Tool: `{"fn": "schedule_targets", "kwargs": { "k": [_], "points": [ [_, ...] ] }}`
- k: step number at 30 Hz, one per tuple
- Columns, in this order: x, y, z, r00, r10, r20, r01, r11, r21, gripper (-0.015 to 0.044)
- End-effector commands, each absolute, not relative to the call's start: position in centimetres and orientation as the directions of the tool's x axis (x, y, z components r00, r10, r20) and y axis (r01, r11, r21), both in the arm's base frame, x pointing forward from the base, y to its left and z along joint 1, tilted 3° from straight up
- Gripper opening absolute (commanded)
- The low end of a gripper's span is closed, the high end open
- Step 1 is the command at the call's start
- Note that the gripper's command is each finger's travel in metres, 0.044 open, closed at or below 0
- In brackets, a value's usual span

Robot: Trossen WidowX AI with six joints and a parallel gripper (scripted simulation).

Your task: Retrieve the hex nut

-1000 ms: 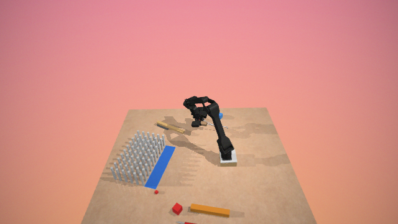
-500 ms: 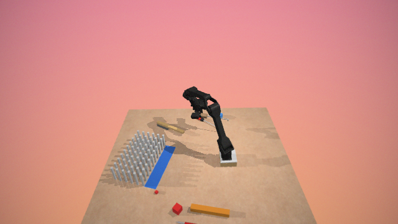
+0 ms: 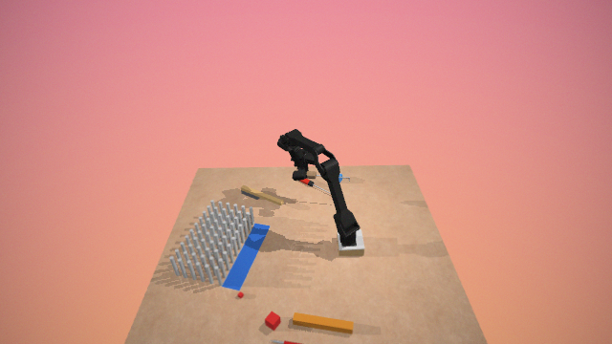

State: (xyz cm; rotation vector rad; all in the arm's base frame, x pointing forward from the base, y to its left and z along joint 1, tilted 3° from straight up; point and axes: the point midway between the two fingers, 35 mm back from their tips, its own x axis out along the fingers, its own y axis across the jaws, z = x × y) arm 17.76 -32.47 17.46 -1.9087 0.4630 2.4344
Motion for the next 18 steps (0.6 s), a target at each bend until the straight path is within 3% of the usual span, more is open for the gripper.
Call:
{"fn": "schedule_targets", "kwargs": {
  "k": [1, 18],
  "points": [
    [19.4, -31.0, 18.3, -0.212, -0.2, -0.957, -0.082, -0.972, 0.221, 0.0],
    [25.3, -24.2, 19.2, -0.056, -0.243, -0.968, 0.435, -0.879, 0.196, 0.0]
  ]
}}
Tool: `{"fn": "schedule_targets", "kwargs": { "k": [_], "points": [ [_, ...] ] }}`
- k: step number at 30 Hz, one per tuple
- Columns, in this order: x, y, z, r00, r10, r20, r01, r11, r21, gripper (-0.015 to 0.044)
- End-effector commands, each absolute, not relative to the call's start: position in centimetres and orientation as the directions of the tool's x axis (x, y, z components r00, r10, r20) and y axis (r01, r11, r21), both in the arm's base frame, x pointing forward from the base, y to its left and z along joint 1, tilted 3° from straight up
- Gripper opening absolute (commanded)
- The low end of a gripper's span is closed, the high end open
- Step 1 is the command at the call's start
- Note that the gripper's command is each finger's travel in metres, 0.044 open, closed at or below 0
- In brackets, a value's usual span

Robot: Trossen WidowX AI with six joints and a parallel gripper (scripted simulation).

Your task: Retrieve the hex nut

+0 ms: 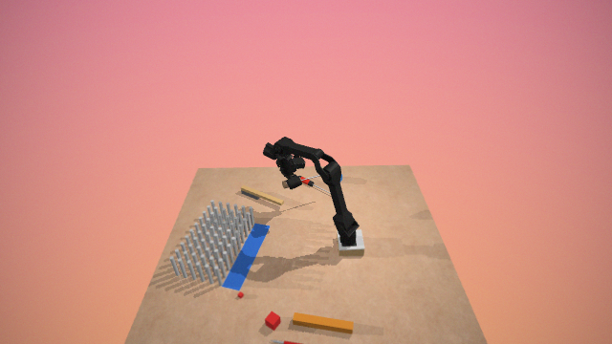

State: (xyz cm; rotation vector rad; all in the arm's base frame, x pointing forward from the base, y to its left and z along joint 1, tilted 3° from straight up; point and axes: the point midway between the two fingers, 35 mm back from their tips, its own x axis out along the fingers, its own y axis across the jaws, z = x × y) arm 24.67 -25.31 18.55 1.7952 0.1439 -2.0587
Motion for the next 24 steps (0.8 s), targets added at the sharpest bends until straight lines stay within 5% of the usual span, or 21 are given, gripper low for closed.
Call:
{"fn": "schedule_targets", "kwargs": {
  "k": [1, 24],
  "points": [
    [25.6, -23.7, 19.2, -0.046, -0.244, -0.969, 0.463, -0.865, 0.196, 0.0],
    [29.8, -12.5, 20.4, 0.174, -0.205, -0.963, 0.925, -0.302, 0.232, 0.0]
  ]
}}
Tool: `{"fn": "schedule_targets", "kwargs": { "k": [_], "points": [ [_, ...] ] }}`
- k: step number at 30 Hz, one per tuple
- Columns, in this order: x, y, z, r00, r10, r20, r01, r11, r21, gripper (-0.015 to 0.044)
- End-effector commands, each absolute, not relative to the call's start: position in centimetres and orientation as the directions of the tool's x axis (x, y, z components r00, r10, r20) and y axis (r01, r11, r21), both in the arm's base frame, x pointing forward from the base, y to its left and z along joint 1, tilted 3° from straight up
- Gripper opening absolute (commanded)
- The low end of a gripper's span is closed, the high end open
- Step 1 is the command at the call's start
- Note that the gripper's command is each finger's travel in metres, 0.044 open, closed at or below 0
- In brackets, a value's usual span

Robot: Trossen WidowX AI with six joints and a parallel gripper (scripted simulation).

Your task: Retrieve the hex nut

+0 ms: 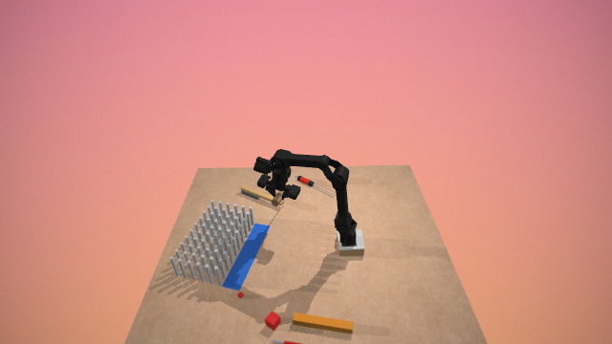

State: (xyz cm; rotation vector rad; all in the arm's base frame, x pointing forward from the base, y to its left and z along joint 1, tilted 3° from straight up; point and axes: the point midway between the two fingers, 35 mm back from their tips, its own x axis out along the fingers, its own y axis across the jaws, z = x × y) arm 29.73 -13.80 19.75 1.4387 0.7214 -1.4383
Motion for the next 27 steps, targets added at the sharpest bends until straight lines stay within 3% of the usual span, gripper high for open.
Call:
{"fn": "schedule_targets", "kwargs": {
  "k": [1, 14, 27],
  "points": [
    [29.9, -12.0, 20.4, 0.183, -0.199, -0.963, 0.934, -0.271, 0.234, 0.0],
    [30.6, -5.4, 20.5, 0.286, -0.112, -0.952, 0.951, 0.155, 0.268, 0.0],
    [29.9, 1.1, 20.5, 0.359, 0.005, -0.933, 0.779, 0.549, 0.303, 0.0]
  ]
}}
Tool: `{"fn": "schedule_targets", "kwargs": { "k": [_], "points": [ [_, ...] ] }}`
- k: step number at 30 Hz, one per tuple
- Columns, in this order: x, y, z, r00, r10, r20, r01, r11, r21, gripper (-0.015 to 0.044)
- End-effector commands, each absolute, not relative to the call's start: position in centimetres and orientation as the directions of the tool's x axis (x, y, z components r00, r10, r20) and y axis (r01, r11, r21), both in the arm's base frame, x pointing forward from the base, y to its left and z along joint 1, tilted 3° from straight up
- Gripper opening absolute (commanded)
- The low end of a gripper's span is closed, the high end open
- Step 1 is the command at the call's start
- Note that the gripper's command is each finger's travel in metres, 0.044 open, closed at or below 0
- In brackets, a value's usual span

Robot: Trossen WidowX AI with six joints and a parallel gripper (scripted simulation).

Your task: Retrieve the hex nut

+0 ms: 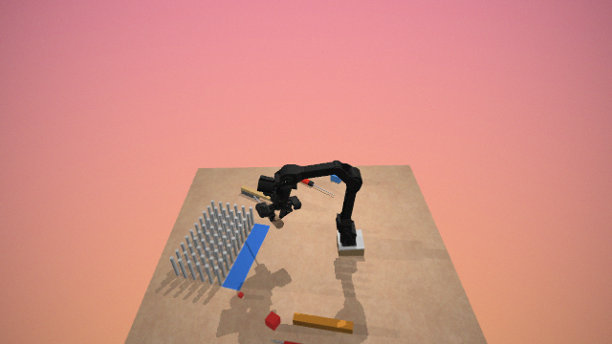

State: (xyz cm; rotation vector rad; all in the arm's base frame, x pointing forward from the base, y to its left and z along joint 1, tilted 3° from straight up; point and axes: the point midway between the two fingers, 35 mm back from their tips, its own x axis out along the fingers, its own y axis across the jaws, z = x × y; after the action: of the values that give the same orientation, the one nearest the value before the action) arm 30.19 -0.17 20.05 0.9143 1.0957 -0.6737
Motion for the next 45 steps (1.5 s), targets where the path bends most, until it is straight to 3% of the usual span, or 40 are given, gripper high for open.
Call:
{"fn": "schedule_targets", "kwargs": {
  "k": [1, 20, 29, 45],
  "points": [
    [29.8, 1.5, 20.5, 0.363, 0.015, -0.932, 0.759, 0.576, 0.305, 0.0],
    [26.4, 9.7, 20.3, 0.398, 0.212, -0.893, 0.25, 0.911, 0.327, 0.0],
    [26.7, 9.9, 19.5, 0.398, 0.214, -0.892, 0.244, 0.913, 0.327, 0.0],
    [28.4, 10.6, 11.2, 0.398, 0.214, -0.892, 0.243, 0.913, 0.328, 0.0]
  ]
}}
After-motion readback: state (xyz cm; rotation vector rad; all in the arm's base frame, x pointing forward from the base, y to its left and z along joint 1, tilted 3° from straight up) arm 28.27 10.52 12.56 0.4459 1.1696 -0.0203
